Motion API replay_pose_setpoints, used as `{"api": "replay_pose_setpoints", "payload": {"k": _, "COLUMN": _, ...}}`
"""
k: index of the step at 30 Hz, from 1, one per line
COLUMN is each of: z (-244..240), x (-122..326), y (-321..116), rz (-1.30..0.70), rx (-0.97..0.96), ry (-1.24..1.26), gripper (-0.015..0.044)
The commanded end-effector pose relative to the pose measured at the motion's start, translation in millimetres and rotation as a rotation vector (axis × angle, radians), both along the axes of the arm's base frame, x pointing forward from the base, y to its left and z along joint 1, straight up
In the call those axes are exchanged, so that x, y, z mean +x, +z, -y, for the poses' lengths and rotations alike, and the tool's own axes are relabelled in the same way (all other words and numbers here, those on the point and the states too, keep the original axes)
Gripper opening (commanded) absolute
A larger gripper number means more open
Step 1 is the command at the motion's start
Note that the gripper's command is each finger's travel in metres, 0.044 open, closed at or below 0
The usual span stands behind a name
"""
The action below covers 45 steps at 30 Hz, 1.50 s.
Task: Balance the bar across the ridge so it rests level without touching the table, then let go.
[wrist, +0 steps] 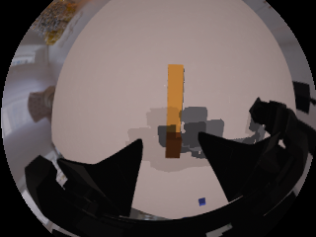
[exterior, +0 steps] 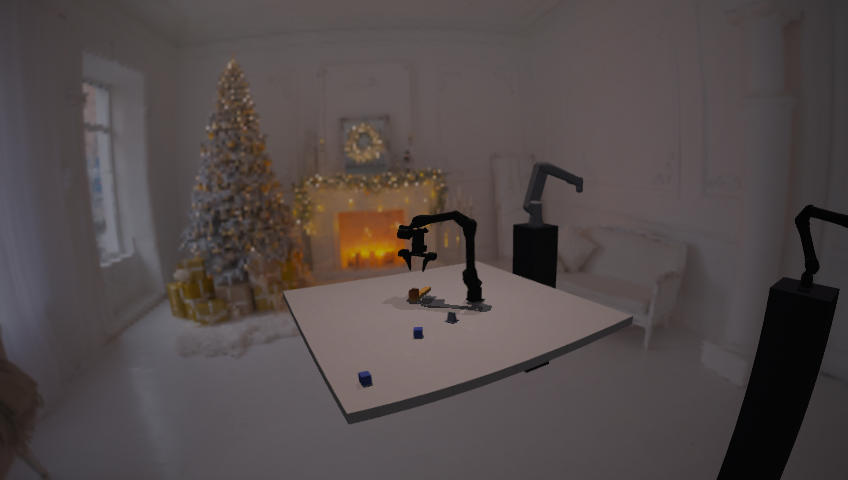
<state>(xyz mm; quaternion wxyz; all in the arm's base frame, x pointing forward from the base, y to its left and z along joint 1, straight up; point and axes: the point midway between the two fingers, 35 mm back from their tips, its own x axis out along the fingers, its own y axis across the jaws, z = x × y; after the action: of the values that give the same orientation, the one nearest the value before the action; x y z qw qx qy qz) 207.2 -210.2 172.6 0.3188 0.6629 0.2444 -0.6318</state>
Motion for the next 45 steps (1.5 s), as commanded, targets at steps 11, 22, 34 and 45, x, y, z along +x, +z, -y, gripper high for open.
{"api": "replay_pose_setpoints", "payload": {"k": 11, "z": 1.1, "x": -11.0, "y": -32.8, "rz": -0.058, "rx": 0.065, "ry": -0.116, "gripper": 0.0315}}
{"api": "replay_pose_setpoints", "payload": {"k": 22, "z": 0.7, "x": -11.4, "y": -99.5, "rz": -0.058, "rx": 0.065, "ry": -0.116, "gripper": 0.0315}}
{"api": "replay_pose_setpoints", "payload": {"k": 34, "z": 1.2, "x": -11.0, "y": -111.4, "rz": -0.058, "rx": 0.065, "ry": -0.116, "gripper": 0.0315}}
{"api": "replay_pose_setpoints", "payload": {"k": 45, "z": 1.2, "x": -11.0, "y": -125.3, "rz": -0.059, "rx": 0.065, "ry": -0.116, "gripper": 0.0315}}
